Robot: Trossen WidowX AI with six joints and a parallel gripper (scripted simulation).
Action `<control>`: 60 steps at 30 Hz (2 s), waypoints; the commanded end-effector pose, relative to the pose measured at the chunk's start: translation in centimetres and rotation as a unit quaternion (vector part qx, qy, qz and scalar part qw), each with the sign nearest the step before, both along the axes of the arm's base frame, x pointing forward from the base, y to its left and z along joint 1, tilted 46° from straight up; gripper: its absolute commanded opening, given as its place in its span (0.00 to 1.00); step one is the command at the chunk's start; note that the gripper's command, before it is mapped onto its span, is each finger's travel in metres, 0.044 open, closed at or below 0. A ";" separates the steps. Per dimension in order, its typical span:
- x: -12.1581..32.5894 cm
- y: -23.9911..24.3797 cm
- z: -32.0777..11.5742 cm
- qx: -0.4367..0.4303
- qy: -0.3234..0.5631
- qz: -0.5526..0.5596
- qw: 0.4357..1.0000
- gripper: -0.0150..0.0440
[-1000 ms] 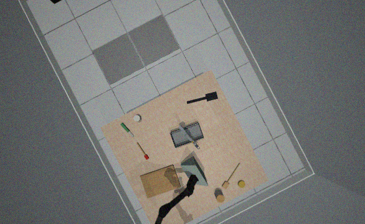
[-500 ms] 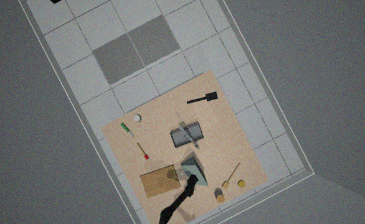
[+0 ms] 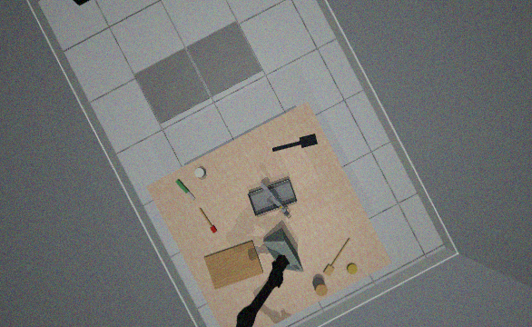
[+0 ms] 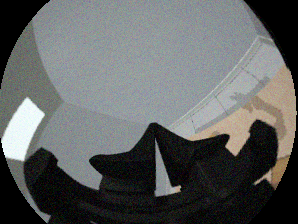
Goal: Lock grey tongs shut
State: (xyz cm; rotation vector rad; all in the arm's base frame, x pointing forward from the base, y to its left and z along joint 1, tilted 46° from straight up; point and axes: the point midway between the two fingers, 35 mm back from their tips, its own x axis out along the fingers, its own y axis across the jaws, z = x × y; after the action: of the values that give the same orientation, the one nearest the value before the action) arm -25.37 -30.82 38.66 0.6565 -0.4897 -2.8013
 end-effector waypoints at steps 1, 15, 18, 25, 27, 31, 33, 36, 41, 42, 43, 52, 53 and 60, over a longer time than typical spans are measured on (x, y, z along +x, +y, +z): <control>2.6 -3.5 -2.4 0.006 -0.035 0.053 0.998 0.00; 14.2 -11.6 -10.4 0.044 -0.156 0.199 0.967 0.00; 15.4 -12.0 -11.2 0.053 -0.164 0.213 0.962 0.00; 20.9 -13.6 -14.6 0.072 -0.228 0.251 0.938 0.00; 23.8 -14.0 -16.3 0.086 -0.262 0.266 0.924 0.00; 29.6 -13.9 -19.5 0.117 -0.323 0.289 0.894 0.00; 32.5 -13.5 -21.1 0.138 -0.349 0.301 0.877 0.00; 36.7 -12.5 -23.5 0.168 -0.395 0.301 0.852 0.00; 43.4 -9.6 -27.2 0.227 -0.465 0.280 0.809 0.00; 44.6 -9.0 -27.8 0.229 -0.482 0.271 0.801 0.00; 45.8 -8.2 -28.5 0.243 -0.494 0.263 0.793 0.00; 55.6 1.1 -34.1 0.376 -0.561 0.149 0.723 0.00; 56.5 2.4 -34.7 0.391 -0.563 0.132 0.716 0.00; 61.4 11.8 -38.1 0.488 -0.545 -0.007 0.682 0.00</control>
State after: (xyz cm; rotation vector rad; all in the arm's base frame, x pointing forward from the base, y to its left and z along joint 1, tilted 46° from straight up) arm 33.73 -23.94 2.37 2.4354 0.8304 -1.9630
